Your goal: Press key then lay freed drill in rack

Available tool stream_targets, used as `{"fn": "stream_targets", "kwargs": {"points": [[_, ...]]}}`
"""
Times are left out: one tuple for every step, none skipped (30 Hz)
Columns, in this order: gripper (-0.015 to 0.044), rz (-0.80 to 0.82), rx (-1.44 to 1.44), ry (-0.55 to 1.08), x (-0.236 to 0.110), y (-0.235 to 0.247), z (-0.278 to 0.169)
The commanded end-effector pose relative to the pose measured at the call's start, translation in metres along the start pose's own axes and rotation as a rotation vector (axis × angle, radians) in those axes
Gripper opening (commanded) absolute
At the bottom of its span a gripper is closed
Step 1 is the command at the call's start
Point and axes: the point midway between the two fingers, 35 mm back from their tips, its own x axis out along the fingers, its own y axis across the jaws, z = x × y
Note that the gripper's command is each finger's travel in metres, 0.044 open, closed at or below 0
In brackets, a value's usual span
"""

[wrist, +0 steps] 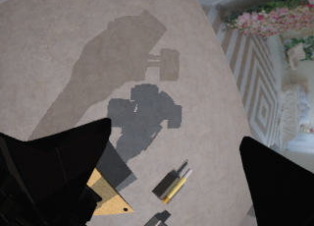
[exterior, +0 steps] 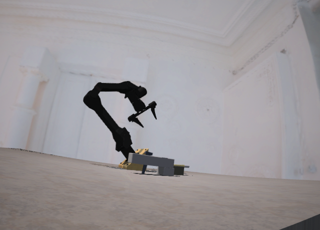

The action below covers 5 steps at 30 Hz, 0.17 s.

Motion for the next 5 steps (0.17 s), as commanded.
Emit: {"fn": "stream_targets", "kwargs": {"points": [[0.044,0.002,-0.178,-0.126,-0.024,0.049,0.006],[0.044,0.0,-0.231,-0.158,-0.03,0.061,0.006],[0.044,-0.002,-0.284,-0.191,-0.036,0.073,0.006],[0.044,-0.003,-0.338,-0.223,-0.042,0.086,0.004],[0.044,-0.003,-0.391,-0.256,-0.047,0.098,0.002]]}}
